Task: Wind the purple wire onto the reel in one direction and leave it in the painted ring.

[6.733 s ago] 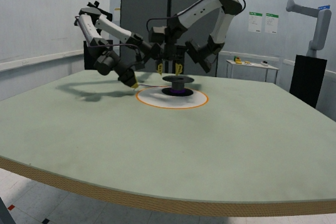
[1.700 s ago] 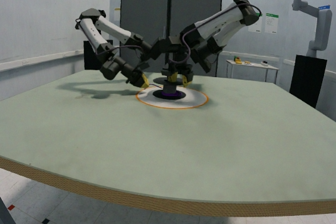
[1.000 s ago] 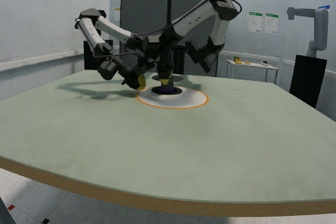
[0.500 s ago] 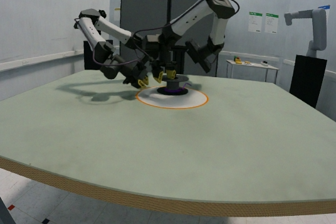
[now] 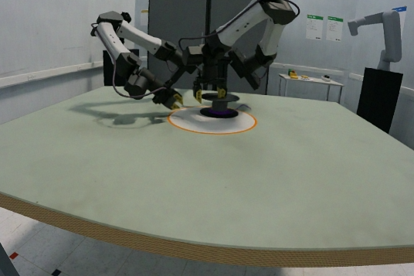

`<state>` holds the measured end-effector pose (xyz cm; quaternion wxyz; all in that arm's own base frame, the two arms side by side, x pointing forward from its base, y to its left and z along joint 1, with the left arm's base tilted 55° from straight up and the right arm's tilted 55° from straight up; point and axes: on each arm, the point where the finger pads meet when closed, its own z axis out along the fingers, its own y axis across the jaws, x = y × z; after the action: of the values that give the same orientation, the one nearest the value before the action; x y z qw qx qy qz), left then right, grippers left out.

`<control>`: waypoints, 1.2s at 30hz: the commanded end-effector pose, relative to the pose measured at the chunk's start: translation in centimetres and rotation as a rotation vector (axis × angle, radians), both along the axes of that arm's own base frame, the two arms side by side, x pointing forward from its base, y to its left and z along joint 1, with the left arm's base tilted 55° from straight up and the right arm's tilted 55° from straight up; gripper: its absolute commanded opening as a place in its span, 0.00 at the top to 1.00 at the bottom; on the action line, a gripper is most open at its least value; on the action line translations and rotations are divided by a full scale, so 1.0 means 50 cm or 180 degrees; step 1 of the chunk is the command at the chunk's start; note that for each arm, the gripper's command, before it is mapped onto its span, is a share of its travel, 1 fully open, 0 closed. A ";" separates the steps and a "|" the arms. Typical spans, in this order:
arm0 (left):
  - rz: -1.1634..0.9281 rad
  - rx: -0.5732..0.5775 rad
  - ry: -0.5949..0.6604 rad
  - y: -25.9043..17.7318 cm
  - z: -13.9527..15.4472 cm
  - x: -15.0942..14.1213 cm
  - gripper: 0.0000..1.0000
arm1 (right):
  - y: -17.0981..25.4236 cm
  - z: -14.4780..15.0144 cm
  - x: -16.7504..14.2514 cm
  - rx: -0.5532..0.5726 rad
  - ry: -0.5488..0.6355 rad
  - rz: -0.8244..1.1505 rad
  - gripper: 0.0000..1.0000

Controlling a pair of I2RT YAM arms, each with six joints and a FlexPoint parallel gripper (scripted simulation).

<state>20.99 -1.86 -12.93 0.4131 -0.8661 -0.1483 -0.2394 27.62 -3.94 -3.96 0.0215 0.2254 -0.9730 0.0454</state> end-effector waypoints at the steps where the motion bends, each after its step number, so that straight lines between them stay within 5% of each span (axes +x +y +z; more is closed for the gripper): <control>1: -0.0083 -0.0120 0.0012 -0.051 0.017 0.009 0.26 | -0.004 0.002 0.000 -0.0049 -0.0009 -0.0468 0.85; 7: -0.0083 -0.0120 0.0012 -0.102 0.048 0.003 0.26 | -0.002 0.003 0.004 -0.0101 -0.0106 -0.1095 0.85; 36: -0.0083 -0.0120 0.0012 -0.102 0.048 0.003 0.26 | 0.063 0.060 -0.027 -0.0101 -0.0106 -0.1095 0.85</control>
<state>20.77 -5.81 -10.68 0.4090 -0.8715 -0.1349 -0.2346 27.14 -1.70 -2.01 0.0107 0.0569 -0.9965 0.0605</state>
